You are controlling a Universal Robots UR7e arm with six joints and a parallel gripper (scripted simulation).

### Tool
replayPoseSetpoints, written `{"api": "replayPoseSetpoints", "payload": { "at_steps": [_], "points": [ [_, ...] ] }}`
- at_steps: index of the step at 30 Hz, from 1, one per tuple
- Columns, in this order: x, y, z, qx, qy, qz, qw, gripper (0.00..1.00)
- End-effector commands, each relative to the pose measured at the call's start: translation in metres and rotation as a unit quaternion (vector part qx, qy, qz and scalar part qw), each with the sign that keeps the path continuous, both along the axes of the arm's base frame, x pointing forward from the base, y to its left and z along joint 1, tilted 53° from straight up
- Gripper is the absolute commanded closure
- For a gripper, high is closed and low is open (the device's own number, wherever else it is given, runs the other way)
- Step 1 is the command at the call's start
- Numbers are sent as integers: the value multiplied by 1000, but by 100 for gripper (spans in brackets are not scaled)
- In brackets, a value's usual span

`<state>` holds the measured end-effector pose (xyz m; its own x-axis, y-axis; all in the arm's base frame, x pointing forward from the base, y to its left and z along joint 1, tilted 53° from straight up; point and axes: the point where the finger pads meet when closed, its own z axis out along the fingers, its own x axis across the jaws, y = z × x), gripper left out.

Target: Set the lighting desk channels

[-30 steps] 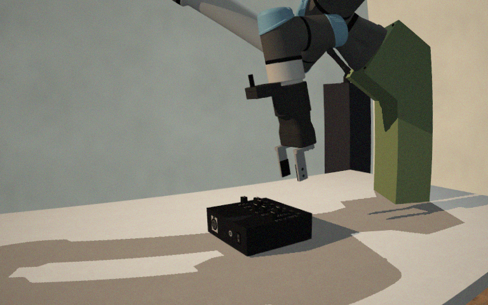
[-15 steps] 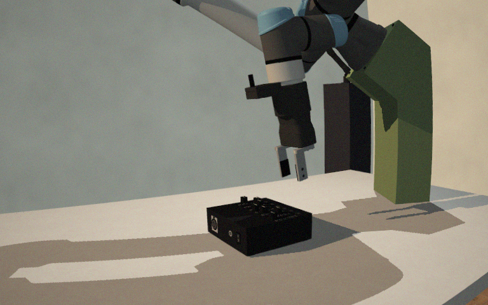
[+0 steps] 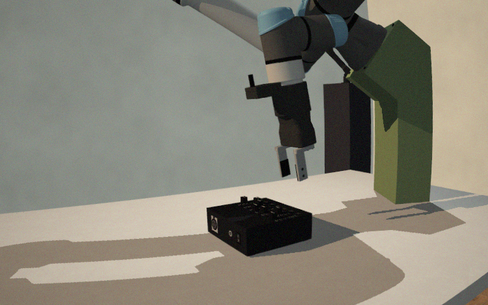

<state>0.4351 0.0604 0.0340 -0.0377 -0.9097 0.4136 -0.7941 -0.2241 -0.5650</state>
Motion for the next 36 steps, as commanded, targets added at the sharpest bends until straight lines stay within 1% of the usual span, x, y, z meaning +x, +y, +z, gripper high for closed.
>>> {"api": "replayPoseSetpoints", "payload": {
  "at_steps": [1, 28, 36],
  "points": [
    [0, 0, 0, 0, 0, 0, 1000, 0],
    [0, 0, 0, 0, 0, 0, 1000, 0],
    [0, 1, 2, 6, -5, -6, 1000, 0]
  ]
}}
